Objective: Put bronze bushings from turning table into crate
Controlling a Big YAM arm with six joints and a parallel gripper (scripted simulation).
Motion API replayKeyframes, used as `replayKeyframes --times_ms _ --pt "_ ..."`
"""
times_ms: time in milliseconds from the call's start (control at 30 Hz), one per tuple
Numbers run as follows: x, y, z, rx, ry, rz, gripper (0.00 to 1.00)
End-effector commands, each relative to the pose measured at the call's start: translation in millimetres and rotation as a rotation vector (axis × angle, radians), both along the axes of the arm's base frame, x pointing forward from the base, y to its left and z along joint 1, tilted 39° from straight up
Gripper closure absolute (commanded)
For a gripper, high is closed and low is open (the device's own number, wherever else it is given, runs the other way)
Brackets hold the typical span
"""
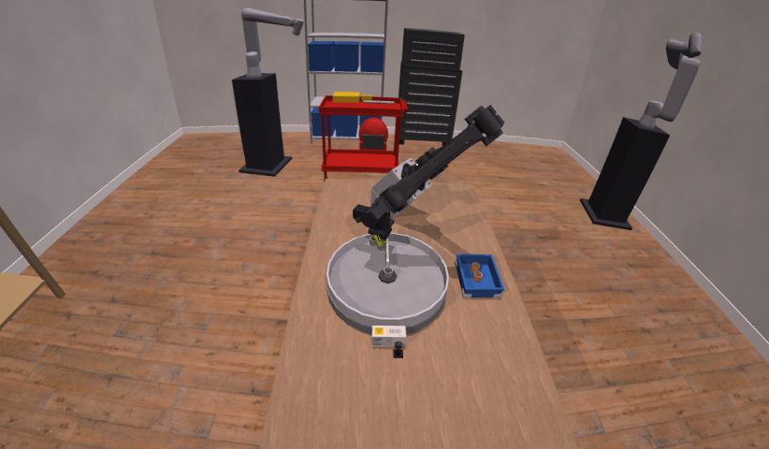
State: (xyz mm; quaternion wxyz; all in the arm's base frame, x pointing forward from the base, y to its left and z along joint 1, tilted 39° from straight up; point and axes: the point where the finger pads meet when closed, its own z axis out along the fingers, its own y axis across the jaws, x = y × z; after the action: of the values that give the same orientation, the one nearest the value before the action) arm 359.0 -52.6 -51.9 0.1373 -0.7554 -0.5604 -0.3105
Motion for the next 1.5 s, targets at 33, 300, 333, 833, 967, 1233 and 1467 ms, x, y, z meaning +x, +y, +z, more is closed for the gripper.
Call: replayKeyframes --times_ms 33,300,333,833,967,1233,1467 --pt "-4.5 -3 2 -0.003 0.01 -0.01 1.0" --pt "-4.5 -3 2 -0.003 0.01 -0.01 1.0" --pt "-4.5 -3 2 -0.003 0.01 -0.01 1.0" --pt "-4.5 -3 2 -0.003 0.01 -0.01 1.0" --pt "-4.5 -3 2 -0.003 0.01 -0.01 1.0" --pt "-4.5 -3 2 -0.003 0.01 -0.01 1.0" --pt "2.8 -21 20 -0.02 -0.026 -0.016 1.0"
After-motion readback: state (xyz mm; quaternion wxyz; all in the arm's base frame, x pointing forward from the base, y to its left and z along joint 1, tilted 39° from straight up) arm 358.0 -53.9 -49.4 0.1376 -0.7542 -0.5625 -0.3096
